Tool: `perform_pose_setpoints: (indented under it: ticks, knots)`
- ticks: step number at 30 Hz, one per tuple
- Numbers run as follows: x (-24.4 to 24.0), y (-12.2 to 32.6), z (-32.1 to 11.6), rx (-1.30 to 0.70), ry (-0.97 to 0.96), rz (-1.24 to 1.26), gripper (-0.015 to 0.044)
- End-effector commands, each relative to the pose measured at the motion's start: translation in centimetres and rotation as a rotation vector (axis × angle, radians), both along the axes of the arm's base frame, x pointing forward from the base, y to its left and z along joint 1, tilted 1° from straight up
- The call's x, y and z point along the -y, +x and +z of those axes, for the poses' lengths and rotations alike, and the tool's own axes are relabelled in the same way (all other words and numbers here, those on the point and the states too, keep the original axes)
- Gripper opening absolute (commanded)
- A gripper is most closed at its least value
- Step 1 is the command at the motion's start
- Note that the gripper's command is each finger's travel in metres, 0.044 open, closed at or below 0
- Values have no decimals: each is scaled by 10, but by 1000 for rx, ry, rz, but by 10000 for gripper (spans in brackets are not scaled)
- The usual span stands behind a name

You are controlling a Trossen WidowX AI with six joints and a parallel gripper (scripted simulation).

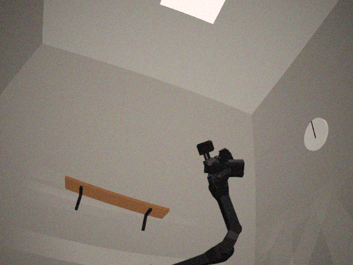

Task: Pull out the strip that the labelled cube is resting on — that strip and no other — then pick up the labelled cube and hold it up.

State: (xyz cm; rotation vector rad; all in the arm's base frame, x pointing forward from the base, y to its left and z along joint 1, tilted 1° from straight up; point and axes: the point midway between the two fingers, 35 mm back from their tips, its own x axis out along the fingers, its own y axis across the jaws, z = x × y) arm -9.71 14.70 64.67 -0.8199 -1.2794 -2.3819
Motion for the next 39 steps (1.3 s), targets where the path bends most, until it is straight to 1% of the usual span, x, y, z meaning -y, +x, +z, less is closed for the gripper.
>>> perform_pose_setpoints:
  ticks: [1,5,10,16,21,26,30,34,39]
  knots:
    - [68,-12,3,-45,127,143,400]
    - [134,-9,-1,-104,240,309,400]
    - [210,15,-15,-191,376,526,400]
    - [285,71,-46,-314,528,795,400]
    - [327,133,-81,-432,649,1023,400]
    - [346,202,-124,-562,765,1251,400]
    - [345,258,-164,-676,857,1431,400]
    - [329,308,-204,-785,938,1607,400]
    - [294,360,-258,-935,1044,1813,400]
